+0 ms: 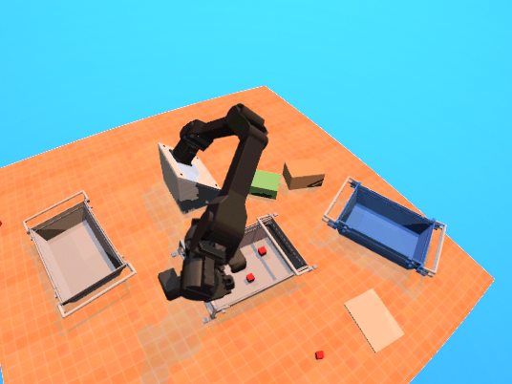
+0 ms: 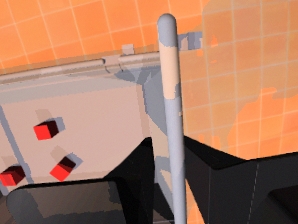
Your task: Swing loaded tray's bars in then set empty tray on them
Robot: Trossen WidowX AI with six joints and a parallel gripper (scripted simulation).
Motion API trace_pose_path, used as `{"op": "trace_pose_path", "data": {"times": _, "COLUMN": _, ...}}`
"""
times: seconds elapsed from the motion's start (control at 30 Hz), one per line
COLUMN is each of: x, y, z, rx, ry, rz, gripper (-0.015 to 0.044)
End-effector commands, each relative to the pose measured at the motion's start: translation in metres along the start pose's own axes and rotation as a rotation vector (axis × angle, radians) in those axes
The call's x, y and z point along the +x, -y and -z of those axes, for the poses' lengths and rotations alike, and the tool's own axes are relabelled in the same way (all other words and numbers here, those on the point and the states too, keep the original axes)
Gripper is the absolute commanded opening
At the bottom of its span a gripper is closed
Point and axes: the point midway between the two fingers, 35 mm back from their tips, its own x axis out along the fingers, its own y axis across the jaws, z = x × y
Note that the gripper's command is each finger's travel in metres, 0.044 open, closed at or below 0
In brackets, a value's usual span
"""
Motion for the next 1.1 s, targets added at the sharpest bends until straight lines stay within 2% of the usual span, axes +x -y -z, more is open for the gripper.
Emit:
{"op": "trace_pose_path", "data": {"times": 0.0, "x": 0.006, "y": -0.015, "z": 0.001, "rx": 0.004, "ry": 0.001, "rz": -0.004, "gripper": 0.0082}}
{"op": "trace_pose_path", "data": {"times": 0.2, "x": 0.015, "y": -0.024, "z": 0.001, "rx": 0.004, "ry": 0.001, "rz": -0.005, "gripper": 0.0082}}
{"op": "trace_pose_path", "data": {"times": 0.5, "x": -0.024, "y": -0.019, "z": 0.001, "rx": 0.004, "ry": 0.001, "rz": -0.003, "gripper": 0.0082}}
{"op": "trace_pose_path", "data": {"times": 1.07, "x": -0.016, "y": -0.019, "z": 0.003, "rx": 0.016, "ry": -0.005, "rz": -0.011, "gripper": 0.0082}}
